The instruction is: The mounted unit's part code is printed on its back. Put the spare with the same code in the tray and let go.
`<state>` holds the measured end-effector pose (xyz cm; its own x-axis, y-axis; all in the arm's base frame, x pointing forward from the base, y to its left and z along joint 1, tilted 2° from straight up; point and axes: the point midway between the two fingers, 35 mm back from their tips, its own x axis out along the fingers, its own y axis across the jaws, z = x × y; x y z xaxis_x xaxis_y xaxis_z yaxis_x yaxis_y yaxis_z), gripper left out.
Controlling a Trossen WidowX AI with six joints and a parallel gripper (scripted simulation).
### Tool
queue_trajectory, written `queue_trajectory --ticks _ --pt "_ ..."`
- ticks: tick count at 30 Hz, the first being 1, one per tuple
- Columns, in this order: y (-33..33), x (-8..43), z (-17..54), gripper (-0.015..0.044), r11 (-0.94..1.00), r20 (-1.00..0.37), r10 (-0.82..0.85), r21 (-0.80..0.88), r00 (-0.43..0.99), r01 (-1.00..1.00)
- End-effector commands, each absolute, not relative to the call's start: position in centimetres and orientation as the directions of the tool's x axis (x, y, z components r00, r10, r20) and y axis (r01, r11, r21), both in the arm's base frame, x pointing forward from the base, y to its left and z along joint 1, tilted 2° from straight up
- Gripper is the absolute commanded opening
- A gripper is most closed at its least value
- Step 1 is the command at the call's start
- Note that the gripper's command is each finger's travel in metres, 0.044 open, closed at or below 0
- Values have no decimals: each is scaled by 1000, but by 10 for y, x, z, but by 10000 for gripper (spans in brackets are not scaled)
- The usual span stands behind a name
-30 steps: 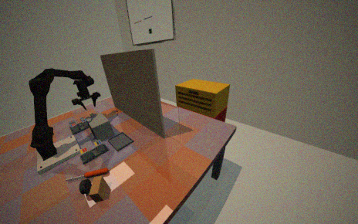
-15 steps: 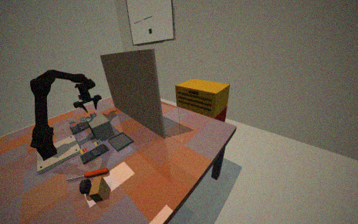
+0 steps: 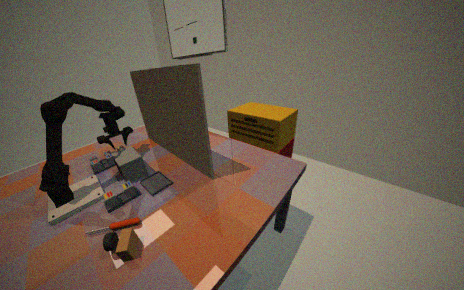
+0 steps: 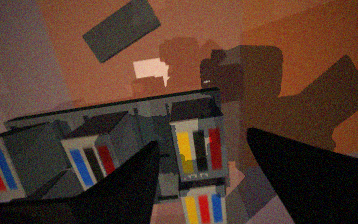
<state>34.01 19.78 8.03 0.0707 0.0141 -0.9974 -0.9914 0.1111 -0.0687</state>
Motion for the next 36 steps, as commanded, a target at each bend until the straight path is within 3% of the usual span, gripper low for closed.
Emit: queue_trajectory --ticks 1,36 --pt "195 339 70 300 107 -998 3 -63 64 -992" --pt "194 338 49 300 107 -998 3 -63 64 -992"
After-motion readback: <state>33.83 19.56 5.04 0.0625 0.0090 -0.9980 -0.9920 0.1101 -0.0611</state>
